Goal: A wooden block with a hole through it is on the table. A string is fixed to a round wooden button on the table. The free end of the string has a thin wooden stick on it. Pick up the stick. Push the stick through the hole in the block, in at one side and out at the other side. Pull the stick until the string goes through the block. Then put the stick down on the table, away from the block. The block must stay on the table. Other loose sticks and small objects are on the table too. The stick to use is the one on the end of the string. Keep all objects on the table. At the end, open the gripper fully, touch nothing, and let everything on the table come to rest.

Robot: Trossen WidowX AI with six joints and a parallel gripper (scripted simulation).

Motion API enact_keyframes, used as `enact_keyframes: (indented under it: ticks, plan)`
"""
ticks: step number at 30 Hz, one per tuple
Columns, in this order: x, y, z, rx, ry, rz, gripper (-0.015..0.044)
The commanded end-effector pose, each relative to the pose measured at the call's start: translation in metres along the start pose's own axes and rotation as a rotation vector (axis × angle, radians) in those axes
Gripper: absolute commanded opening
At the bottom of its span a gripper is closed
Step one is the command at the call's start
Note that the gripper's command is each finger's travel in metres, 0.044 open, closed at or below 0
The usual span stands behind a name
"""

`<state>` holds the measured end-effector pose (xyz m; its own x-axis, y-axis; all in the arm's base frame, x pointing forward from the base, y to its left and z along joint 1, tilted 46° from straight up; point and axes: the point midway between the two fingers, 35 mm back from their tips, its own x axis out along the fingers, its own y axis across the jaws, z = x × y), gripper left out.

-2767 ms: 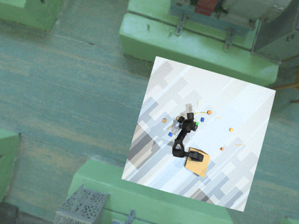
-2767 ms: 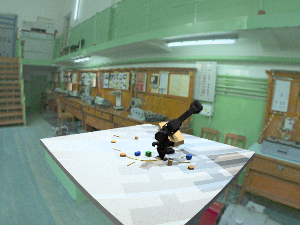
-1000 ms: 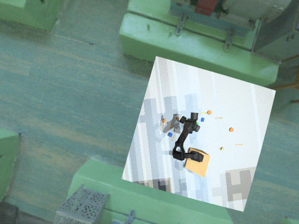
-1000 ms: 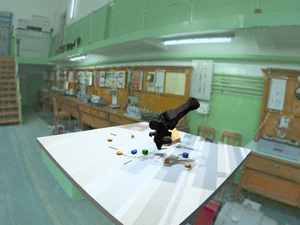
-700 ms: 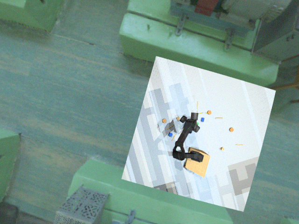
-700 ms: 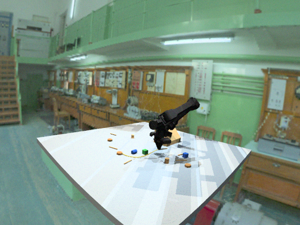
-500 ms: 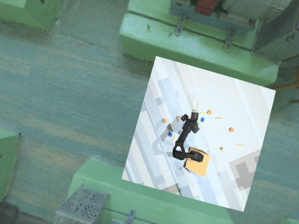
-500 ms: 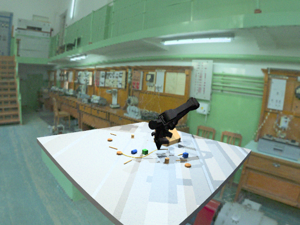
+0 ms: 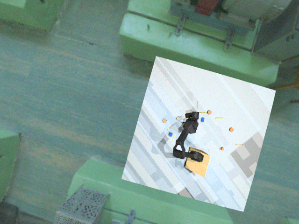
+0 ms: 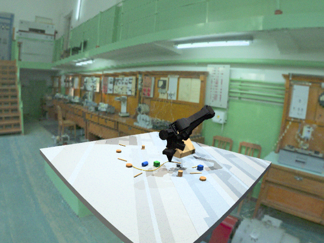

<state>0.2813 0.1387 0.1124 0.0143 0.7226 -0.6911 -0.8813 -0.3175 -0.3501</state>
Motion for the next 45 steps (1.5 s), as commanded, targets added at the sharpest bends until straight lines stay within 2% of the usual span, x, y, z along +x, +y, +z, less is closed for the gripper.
enact_keyframes:
  ticks: [1, 45]
  plan:
    - [0.000, -0.002, -0.001, 0.134, -0.002, 0.001, 0.0000]
    - [-0.001, -0.016, -0.019, 1.712, 0.000, 0.001, 0.0000]
